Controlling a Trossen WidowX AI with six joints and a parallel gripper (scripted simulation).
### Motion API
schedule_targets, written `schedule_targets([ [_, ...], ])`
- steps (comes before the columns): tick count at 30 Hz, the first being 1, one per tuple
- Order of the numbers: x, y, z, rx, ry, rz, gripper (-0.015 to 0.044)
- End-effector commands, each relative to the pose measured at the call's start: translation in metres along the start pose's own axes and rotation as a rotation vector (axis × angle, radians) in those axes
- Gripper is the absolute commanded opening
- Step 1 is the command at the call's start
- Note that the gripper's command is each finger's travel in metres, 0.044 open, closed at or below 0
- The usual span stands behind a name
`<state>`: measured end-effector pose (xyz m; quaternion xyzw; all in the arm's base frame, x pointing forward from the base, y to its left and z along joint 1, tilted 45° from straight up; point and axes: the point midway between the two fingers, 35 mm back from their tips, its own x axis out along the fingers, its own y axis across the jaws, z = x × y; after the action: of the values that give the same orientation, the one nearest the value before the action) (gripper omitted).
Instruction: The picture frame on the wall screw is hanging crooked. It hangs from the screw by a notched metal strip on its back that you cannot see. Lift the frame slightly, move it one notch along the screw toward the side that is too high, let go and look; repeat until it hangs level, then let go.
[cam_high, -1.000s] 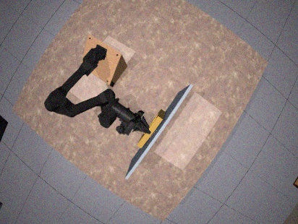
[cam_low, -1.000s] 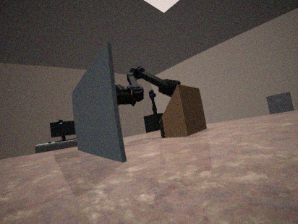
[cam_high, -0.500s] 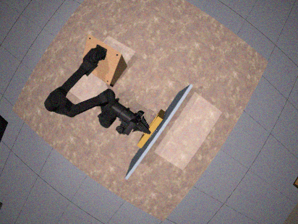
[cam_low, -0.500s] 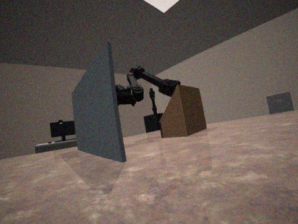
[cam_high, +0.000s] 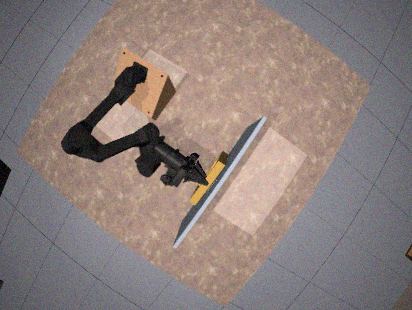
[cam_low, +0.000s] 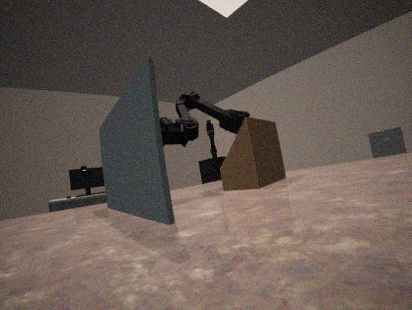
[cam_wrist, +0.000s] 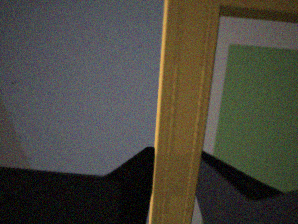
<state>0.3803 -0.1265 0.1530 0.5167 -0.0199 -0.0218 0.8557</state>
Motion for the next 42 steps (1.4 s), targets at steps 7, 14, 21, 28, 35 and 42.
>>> schedule_targets([
  [7, 0.0001, 0.0013, -0.0005, 0.001, 0.002, 0.006, 0.0],
  [14, 0.0001, -0.0002, -0.0012, 0.001, 0.002, 0.006, 0.0],
  [21, 0.0001, 0.0011, -0.0017, 0.001, 0.002, 0.006, 0.0],
  [28, 0.0002, 0.0024, -0.0024, 0.001, 0.002, 0.006, 0.0],
  [35, 0.0001, 0.0019, -0.0031, 0.001, 0.002, 0.006, 0.0],
  [42, 0.0001, 0.0008, -0.006, 0.001, 0.002, 0.006, 0.0],
])
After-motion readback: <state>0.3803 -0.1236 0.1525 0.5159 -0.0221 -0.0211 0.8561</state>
